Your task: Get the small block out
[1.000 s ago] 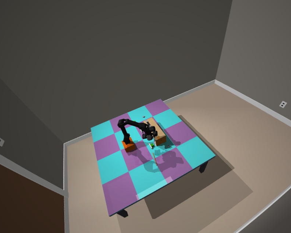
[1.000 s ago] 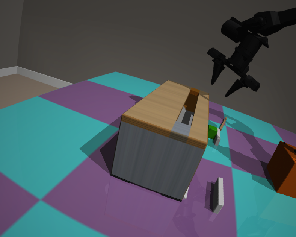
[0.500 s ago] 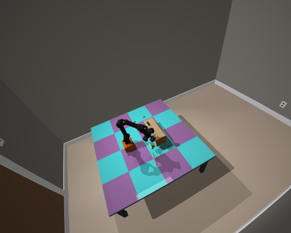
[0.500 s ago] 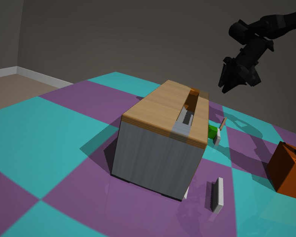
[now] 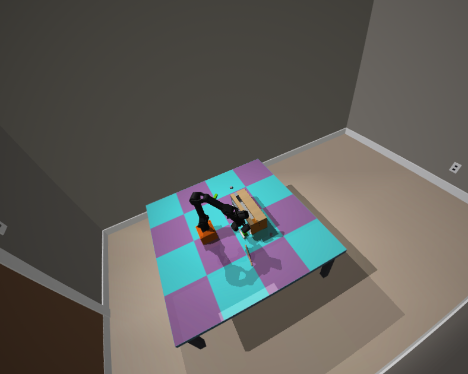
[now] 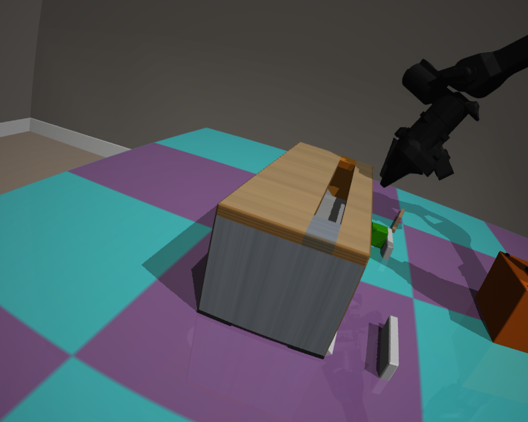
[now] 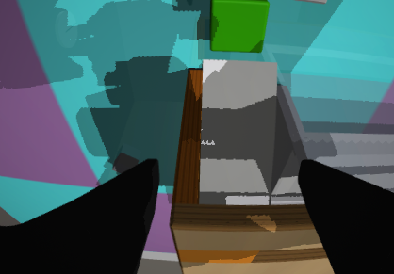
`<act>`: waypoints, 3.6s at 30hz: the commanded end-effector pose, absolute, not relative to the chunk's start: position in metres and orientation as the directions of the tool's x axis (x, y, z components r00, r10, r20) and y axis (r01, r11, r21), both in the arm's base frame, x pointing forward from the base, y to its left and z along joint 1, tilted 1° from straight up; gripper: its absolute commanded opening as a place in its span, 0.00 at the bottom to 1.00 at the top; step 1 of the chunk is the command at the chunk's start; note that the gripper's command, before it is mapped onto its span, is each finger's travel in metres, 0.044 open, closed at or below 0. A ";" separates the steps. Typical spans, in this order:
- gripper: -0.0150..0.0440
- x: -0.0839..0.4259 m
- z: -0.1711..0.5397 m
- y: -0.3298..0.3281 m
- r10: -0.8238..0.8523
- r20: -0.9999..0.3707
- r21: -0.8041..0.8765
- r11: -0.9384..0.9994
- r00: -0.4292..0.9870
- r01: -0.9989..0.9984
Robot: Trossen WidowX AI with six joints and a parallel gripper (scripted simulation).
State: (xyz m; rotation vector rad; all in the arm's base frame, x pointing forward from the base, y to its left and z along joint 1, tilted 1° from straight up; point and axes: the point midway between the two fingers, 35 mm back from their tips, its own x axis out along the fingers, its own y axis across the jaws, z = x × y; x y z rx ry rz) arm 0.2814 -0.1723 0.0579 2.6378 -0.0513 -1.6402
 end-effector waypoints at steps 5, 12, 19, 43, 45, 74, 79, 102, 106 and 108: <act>0.74 0.275 0.014 -0.165 -0.029 -0.906 0.026 -1.000 0.422 -0.011; 0.74 0.276 0.005 -0.166 -0.029 -0.906 0.026 -1.000 0.422 -0.011; 0.74 0.276 -0.007 -0.167 -0.029 -0.906 0.026 -1.000 0.422 -0.011; 0.74 0.273 -0.045 -0.167 -0.028 -0.906 0.026 -1.000 0.421 -0.011; 0.74 0.273 -0.047 -0.167 -0.028 -0.906 0.026 -1.000 0.421 -0.011; 0.25 0.272 0.016 -0.166 -0.030 -0.907 0.026 -1.000 0.420 -0.015; 0.25 0.270 0.025 -0.164 -0.048 -0.906 0.028 -0.998 0.421 -0.054; 0.25 0.236 0.096 -0.143 -0.212 -0.876 0.015 -0.909 0.432 -0.416; 0.25 0.228 0.106 -0.139 -0.239 -0.868 0.005 -0.881 0.436 -0.474; 0.25 0.224 0.111 -0.136 -0.253 -0.863 -0.001 -0.865 0.437 -0.502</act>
